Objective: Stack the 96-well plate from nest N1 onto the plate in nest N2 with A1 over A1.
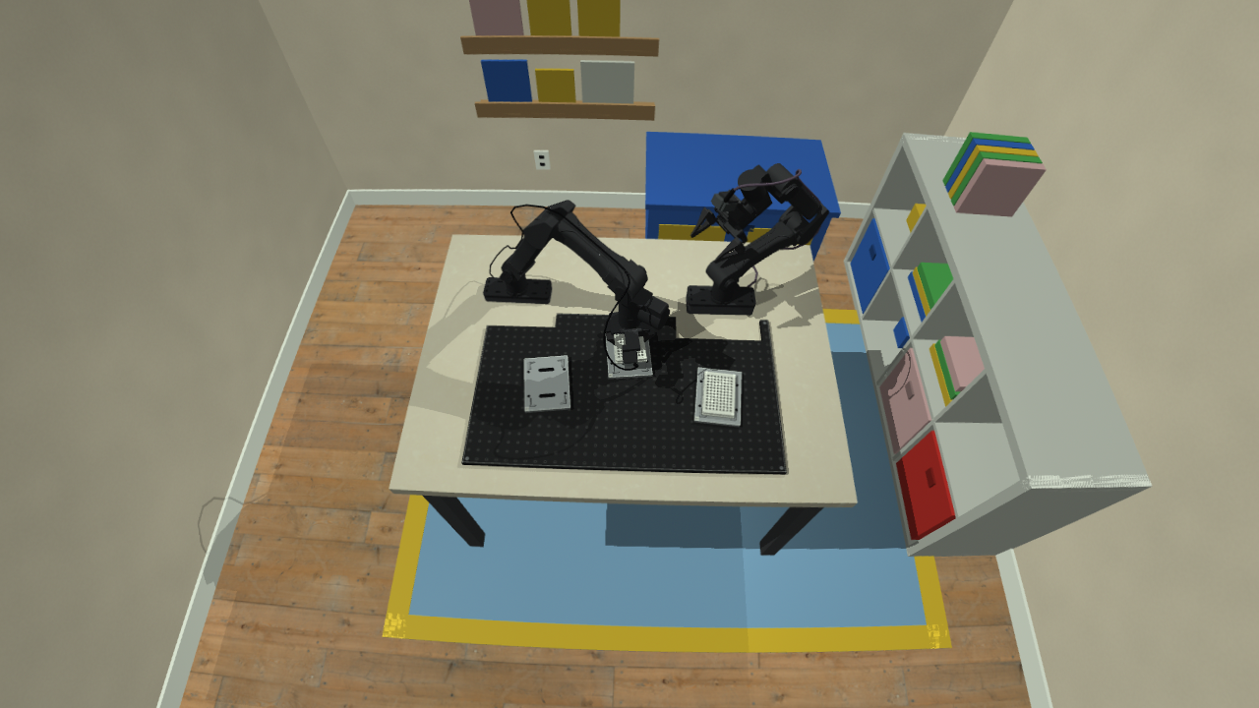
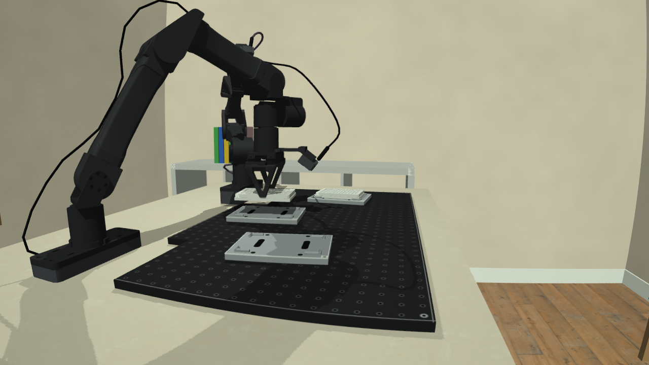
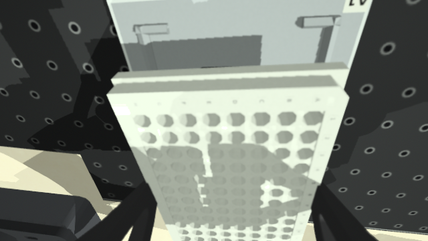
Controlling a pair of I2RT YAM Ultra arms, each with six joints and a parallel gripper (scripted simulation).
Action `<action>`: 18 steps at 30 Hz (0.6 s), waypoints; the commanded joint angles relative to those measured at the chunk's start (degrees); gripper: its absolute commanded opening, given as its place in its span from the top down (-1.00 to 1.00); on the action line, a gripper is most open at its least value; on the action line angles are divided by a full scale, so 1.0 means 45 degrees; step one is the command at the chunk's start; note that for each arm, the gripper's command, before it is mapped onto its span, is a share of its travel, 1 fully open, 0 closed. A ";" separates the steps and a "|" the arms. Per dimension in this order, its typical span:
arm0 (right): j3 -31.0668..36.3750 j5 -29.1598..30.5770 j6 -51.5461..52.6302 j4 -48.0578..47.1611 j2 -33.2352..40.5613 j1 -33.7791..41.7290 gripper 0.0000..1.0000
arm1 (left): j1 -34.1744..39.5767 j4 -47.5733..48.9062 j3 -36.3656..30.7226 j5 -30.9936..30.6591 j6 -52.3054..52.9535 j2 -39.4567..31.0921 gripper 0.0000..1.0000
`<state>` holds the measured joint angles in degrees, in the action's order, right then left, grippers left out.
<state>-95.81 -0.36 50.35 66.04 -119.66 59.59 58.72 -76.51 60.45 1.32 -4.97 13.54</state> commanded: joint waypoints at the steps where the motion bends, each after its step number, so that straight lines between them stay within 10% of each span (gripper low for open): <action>1: -0.0423 0.0208 0.0231 0.0232 0.0027 -0.0049 -0.57 | 0.0041 0.0026 0.0263 0.0033 -0.0019 0.0001 -1.00; 18: 0.0053 0.0116 0.0142 -0.0258 -0.0051 -0.0142 -0.57 | 0.0041 0.0026 0.0263 0.0033 -0.0019 0.0001 -1.00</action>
<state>-96.03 -0.34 50.52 65.28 -120.33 59.05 58.72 -76.51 60.45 1.32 -4.97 13.54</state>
